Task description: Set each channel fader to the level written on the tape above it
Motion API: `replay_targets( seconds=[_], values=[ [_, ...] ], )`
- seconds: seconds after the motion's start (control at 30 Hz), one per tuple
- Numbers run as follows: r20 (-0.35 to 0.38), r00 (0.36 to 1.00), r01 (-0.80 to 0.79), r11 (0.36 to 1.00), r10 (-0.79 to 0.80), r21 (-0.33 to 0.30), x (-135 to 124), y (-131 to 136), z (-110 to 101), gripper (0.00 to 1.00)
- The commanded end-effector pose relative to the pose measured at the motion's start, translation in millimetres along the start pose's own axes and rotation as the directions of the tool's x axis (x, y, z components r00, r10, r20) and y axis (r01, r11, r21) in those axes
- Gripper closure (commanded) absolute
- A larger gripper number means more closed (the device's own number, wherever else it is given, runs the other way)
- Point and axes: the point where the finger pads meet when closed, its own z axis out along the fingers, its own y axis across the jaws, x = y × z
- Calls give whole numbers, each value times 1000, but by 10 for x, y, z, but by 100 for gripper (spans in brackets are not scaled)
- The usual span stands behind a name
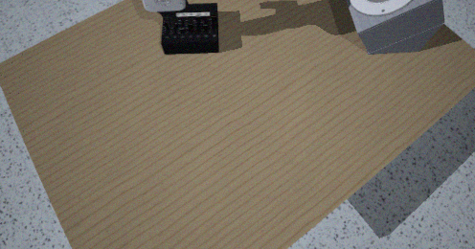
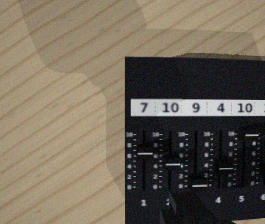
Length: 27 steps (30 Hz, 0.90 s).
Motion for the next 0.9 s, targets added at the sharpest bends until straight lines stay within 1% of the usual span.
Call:
replay_targets(
  seconds=[0.0,0.87],
  values=[
    [-20,1000,0,1000,0,18,-3,-4,10,100],
    [-19,1000,0,1000,0,19,0,2,148,100]
  ],
)
